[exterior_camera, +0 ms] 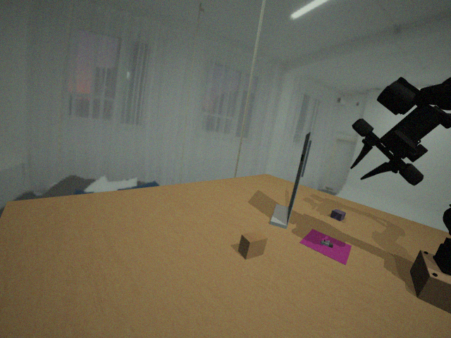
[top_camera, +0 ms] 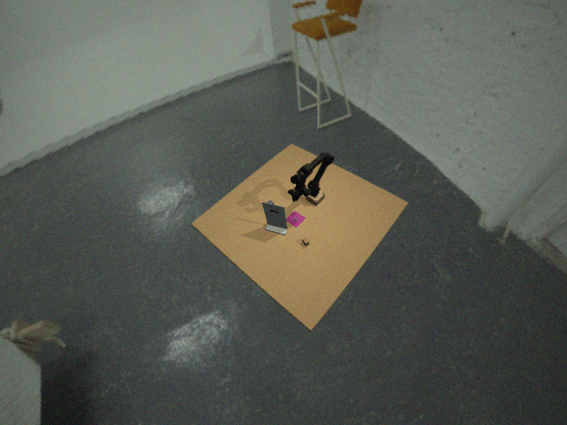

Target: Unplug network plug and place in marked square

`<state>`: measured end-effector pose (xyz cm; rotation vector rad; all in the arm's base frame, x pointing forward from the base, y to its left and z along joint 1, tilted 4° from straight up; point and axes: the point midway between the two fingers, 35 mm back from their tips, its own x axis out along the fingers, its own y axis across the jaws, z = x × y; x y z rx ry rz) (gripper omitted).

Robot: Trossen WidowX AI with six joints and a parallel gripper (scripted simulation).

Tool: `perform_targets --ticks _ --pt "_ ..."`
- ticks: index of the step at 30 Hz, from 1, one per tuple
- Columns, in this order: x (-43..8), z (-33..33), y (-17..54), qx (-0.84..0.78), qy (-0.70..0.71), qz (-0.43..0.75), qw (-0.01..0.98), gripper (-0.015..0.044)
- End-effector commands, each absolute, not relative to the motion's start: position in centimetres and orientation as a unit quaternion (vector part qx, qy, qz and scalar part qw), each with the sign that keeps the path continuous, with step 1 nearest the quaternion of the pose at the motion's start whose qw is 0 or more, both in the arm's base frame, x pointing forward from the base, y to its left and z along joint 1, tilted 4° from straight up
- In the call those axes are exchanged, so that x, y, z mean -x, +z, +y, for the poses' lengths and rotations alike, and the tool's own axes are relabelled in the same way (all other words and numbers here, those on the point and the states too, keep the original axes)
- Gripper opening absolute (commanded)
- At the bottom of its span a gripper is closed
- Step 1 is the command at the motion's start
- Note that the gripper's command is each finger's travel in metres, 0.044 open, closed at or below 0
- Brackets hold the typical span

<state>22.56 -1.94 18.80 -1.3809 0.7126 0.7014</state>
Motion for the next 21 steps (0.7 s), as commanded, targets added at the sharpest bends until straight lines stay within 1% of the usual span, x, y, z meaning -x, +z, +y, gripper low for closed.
perform_targets --ticks 1,4,15,21 --pt "-22.44 -1.93 20.2 0.612 0.309 0.31 0.659 0.0156" --pt "-22.33 -1.94 20.65 0.612 0.309 0.309 0.659 0.0156" --pt "-22.33 -1.94 20.65 0.612 0.309 0.309 0.659 0.044" --pt "-22.33 -1.94 20.65 0.612 0.309 0.309 0.659 0.044"
